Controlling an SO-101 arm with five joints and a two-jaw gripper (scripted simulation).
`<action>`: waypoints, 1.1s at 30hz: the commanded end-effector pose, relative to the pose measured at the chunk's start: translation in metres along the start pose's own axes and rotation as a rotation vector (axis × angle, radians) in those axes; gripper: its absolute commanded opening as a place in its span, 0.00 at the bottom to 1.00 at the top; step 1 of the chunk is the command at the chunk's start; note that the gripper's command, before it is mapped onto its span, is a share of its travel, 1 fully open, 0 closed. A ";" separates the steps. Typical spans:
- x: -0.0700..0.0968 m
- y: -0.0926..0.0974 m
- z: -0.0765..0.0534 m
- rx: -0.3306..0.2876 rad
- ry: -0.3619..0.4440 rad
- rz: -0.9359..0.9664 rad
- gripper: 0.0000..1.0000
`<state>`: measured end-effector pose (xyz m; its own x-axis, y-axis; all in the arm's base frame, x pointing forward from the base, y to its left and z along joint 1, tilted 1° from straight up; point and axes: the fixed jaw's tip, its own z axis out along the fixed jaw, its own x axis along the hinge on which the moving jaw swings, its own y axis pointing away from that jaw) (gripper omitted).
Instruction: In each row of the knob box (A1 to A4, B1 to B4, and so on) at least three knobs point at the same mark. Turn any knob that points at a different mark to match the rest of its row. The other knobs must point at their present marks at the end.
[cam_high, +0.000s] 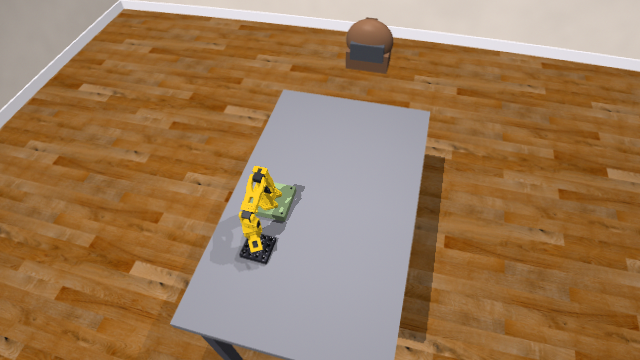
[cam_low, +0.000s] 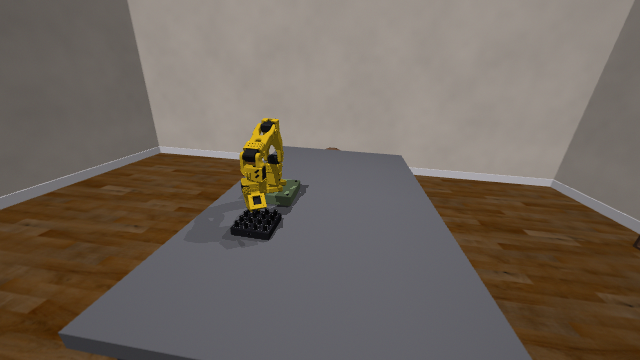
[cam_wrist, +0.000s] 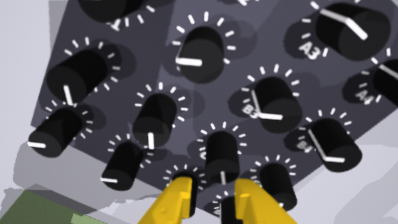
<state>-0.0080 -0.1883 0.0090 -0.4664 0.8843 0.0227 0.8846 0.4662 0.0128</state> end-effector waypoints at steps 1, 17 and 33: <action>-0.001 0.000 -0.009 0.005 -0.010 0.003 0.08; 0.000 0.001 -0.019 0.005 -0.010 0.003 0.08; 0.005 0.005 -0.020 0.005 -0.010 0.003 0.08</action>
<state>-0.0079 -0.1864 0.0270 -0.4660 0.8847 0.0129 0.8848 0.4660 0.0067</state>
